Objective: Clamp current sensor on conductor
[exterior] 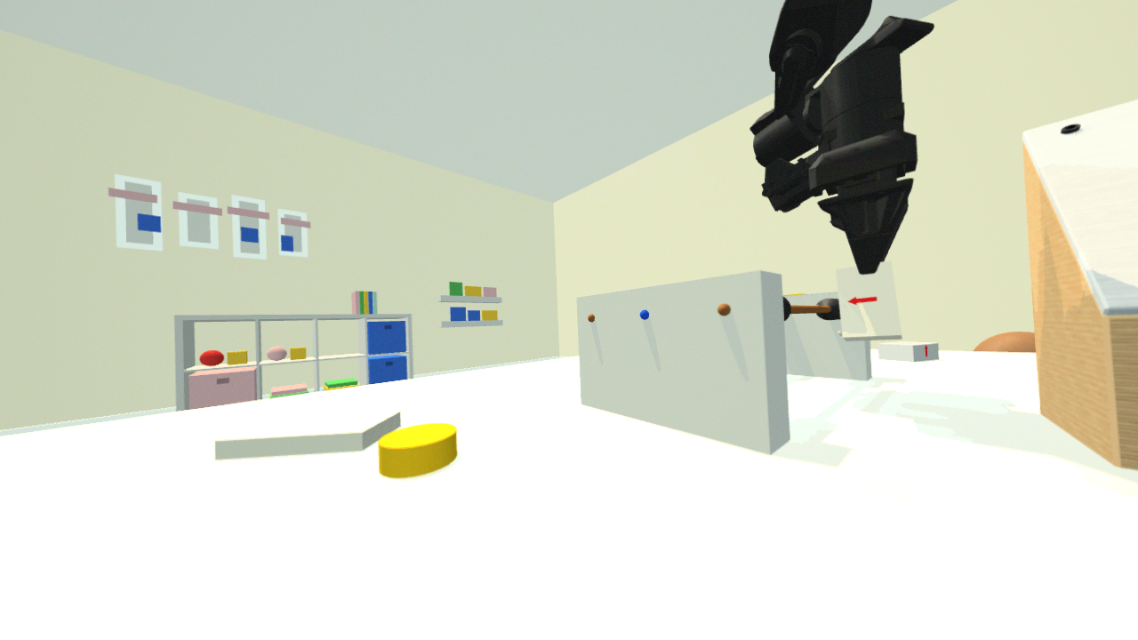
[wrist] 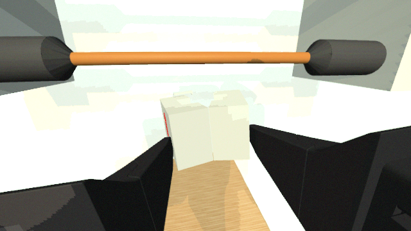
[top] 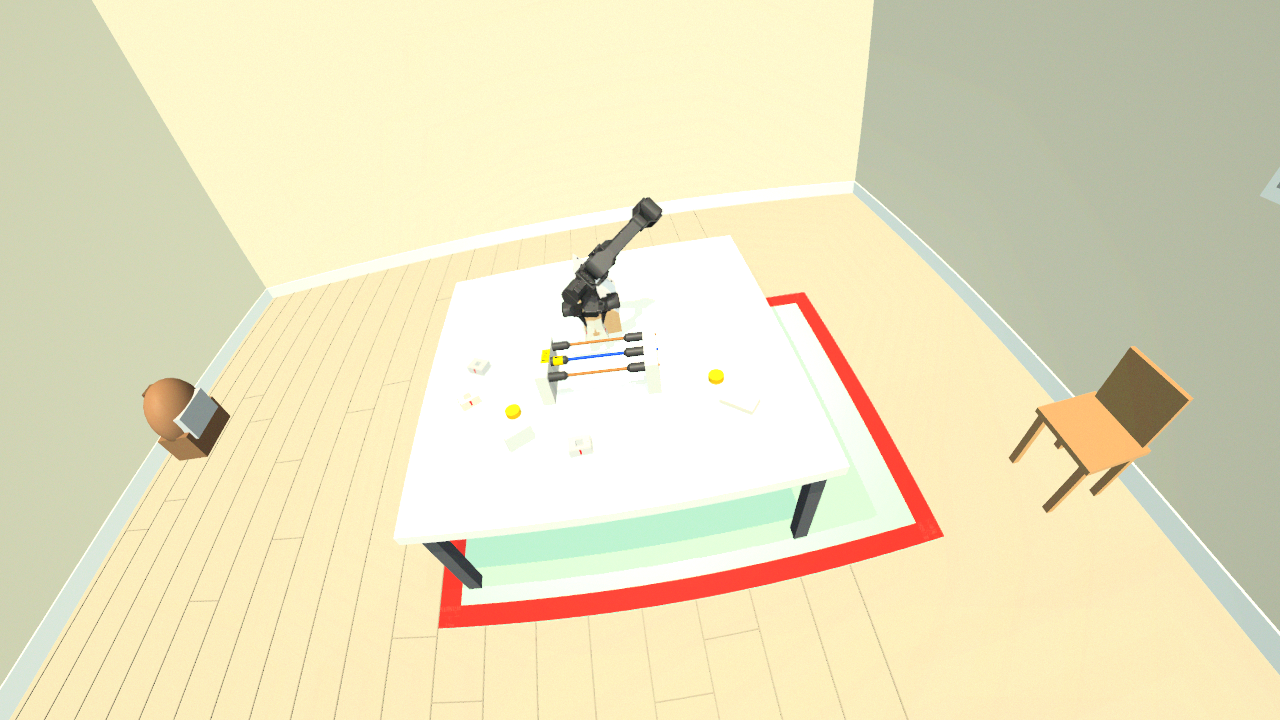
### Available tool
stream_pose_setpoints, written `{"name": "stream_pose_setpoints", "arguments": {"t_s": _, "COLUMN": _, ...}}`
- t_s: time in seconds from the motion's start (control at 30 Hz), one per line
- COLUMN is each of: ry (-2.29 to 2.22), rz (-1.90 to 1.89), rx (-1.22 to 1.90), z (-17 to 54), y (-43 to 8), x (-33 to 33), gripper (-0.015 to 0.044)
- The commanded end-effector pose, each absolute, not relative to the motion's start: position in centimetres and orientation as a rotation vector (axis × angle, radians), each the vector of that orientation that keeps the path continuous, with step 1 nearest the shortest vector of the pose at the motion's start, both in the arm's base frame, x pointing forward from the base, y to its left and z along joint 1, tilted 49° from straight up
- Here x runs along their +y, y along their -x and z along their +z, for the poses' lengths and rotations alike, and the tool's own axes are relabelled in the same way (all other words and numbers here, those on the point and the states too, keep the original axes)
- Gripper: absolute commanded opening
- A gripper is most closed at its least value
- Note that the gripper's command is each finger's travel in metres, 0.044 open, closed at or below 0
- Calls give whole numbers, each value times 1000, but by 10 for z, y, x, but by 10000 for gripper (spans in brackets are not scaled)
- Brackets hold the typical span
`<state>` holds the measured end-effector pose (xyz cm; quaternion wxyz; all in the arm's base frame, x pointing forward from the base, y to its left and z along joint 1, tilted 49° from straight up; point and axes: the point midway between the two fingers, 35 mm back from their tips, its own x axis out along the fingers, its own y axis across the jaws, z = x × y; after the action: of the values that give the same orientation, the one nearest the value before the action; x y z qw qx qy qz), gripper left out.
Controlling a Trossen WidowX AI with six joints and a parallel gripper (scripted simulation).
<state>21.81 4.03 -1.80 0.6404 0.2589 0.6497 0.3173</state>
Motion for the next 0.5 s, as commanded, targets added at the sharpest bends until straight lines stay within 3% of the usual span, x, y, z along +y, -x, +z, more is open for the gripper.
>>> {"name": "stream_pose_setpoints", "arguments": {"t_s": 0.0, "ry": -576, "rz": 729, "rx": 1470, "z": -1, "y": -221, "x": 23, "gripper": 0}}
{"name": "stream_pose_setpoints", "arguments": {"t_s": 0.47, "ry": -647, "rz": 691, "rx": 1503, "z": 28, "y": -220, "x": -3, "gripper": 0}}
